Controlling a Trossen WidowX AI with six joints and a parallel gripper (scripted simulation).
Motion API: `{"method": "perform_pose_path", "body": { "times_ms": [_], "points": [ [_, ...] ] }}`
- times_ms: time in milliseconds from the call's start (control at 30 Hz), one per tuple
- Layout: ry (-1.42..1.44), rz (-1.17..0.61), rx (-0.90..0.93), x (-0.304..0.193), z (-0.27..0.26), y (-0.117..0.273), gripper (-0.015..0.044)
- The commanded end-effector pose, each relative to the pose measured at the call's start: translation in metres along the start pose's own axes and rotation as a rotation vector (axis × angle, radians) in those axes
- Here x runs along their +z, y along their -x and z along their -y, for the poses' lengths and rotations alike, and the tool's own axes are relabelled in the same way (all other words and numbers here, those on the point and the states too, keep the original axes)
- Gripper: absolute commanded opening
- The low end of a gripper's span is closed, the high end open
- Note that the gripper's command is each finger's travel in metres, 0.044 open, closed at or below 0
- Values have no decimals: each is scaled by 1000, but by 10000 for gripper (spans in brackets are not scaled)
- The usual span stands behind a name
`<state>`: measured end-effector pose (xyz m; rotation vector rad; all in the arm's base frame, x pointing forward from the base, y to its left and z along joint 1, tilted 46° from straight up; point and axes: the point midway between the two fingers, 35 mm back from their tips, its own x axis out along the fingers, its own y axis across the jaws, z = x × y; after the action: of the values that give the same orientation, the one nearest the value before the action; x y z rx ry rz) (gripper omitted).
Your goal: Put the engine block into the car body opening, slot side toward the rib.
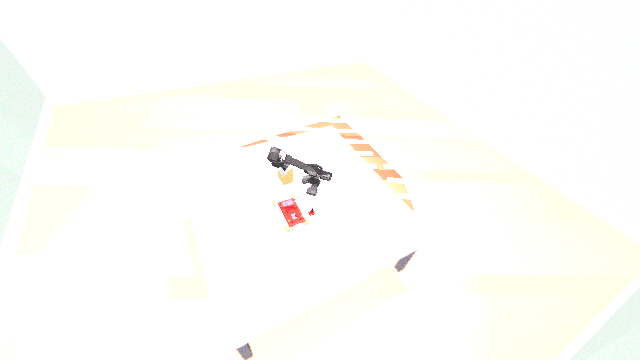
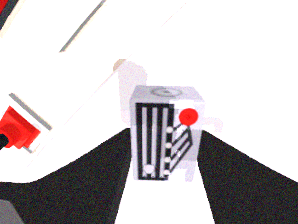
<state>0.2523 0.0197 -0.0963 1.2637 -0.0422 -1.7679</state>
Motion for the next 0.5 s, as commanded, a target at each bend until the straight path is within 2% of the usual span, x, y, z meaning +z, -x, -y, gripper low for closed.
{"method": "perform_pose_path", "body": {
  "times_ms": [0, 467],
  "points": [
    [2, -16, -9, -3, 1, 15, 0],
    [33, -40, -30, -2, 6, 59, 0]
  ]
}}
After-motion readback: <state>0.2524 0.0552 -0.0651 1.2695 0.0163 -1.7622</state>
